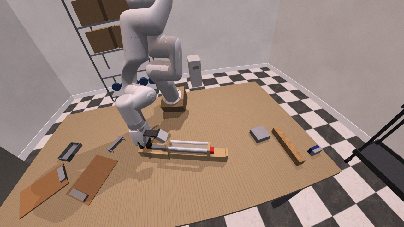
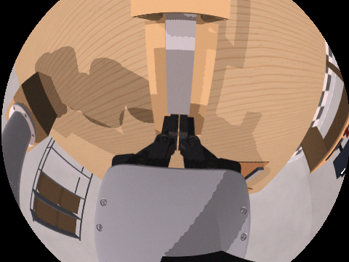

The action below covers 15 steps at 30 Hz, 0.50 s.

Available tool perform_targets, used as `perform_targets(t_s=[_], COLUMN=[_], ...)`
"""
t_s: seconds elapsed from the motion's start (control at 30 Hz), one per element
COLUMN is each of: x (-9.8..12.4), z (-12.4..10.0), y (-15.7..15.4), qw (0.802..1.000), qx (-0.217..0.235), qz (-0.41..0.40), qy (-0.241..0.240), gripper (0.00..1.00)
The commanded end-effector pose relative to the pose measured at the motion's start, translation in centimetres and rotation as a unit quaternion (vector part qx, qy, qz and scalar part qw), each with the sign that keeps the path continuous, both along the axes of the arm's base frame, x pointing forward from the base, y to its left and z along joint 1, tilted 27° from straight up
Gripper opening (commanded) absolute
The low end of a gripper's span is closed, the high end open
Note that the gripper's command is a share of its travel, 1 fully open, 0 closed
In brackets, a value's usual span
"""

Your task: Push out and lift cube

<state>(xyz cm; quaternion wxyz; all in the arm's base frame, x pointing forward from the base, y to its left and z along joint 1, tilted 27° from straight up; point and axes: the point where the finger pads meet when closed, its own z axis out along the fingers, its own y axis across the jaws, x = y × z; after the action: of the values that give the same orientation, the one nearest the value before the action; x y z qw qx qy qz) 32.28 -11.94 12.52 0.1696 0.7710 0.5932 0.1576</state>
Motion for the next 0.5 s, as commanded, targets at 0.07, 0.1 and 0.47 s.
perform_targets(t_s=[0.07,0.1,0.47], x=[0.2,0.2,0.5], z=[0.1,0.1,0.1], y=[0.4,0.5,1.5], qw=[1.000,1.000,1.000], qx=[-0.001,-0.001,-0.001], qz=[0.000,0.000,0.000], qy=[-0.001,-0.001,-0.001], gripper=[0.00,0.00,0.00])
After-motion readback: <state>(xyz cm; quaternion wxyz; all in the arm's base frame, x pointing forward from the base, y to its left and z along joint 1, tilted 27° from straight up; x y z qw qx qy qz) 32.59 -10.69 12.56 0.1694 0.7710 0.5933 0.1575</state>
